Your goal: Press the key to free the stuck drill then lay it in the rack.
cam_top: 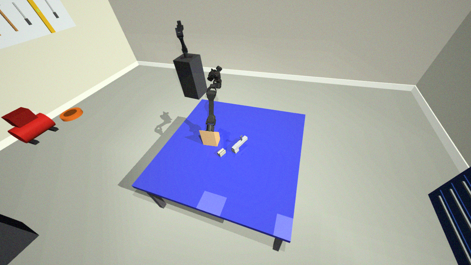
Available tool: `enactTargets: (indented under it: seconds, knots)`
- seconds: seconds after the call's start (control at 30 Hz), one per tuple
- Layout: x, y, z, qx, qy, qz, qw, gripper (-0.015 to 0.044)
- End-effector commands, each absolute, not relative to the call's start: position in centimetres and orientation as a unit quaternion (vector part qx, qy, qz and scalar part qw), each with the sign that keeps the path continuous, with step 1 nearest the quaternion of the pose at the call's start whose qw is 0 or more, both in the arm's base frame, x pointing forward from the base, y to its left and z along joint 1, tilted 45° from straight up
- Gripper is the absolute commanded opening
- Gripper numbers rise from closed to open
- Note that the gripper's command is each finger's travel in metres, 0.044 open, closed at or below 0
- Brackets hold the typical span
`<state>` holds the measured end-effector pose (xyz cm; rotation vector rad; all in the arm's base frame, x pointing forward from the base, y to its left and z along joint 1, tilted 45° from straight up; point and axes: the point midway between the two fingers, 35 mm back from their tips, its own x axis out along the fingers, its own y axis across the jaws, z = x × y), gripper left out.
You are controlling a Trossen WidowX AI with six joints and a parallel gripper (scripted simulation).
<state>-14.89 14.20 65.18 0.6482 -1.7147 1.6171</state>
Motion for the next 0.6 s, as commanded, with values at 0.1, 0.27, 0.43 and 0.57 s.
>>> enactTargets:
  seconds: [0.1, 0.27, 0.43, 0.57]
  knots:
    - [-13.9, 22.6, 61.7, 0.143, -0.606, 0.681, 0.386, 0.0]
    - [-10.6, 28.7, 58.9, 0.069, -0.546, 0.709, 0.442, 0.0]
    - [-7.0, 33.4, 55.7, 0.009, -0.481, 0.729, 0.487, 0.0]
    - [-2.7, 36.9, 52.6, -0.036, -0.414, 0.739, 0.53, 0.0]
